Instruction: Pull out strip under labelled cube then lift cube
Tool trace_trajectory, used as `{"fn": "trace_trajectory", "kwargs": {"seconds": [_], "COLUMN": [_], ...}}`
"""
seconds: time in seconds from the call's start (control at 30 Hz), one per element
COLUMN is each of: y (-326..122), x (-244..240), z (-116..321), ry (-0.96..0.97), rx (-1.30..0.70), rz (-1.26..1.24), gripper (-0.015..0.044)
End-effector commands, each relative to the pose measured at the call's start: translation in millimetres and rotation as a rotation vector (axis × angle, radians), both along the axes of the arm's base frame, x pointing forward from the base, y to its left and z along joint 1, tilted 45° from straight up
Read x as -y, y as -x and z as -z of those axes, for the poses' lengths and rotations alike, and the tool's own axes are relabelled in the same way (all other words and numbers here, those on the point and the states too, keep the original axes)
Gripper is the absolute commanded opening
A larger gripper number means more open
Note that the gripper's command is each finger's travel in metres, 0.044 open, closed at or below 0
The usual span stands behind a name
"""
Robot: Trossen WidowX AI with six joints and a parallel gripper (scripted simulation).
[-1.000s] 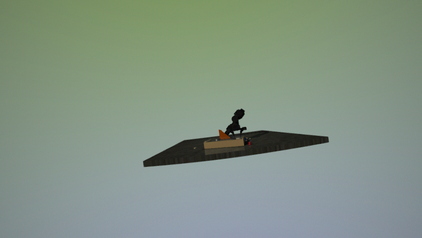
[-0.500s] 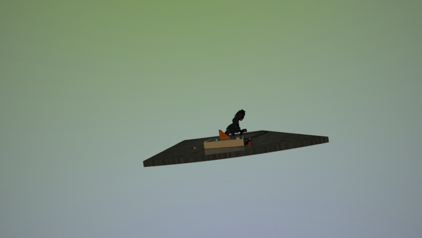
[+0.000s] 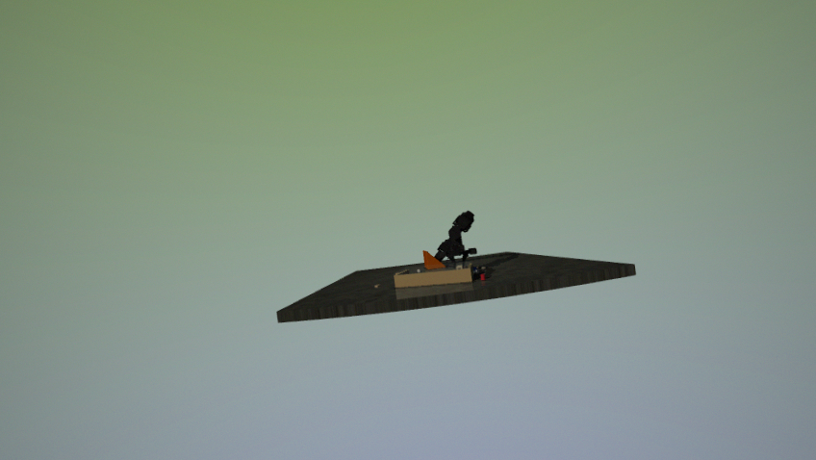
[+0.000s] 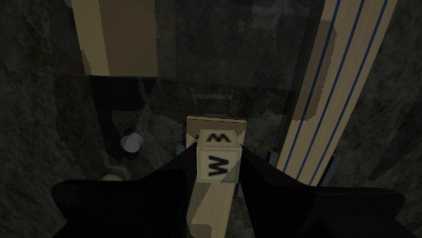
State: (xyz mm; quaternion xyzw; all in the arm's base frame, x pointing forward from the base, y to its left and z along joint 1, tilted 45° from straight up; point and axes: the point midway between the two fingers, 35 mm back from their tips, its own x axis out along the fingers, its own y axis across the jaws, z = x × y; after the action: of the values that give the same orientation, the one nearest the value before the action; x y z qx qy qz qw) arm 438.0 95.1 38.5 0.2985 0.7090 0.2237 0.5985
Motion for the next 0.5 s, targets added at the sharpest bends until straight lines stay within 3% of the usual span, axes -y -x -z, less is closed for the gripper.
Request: {"fn": "trace_trajectory", "kwargs": {"seconds": [0.0,0.47], "y": [9.4,48.3], "x": [12.5,40.3], "z": [-5.3,-20.6], "ry": [0.003,0.0], "rx": [-0.002,-0.009], "rz": [0.007,0.009], "gripper": [0.0,0.0]}}
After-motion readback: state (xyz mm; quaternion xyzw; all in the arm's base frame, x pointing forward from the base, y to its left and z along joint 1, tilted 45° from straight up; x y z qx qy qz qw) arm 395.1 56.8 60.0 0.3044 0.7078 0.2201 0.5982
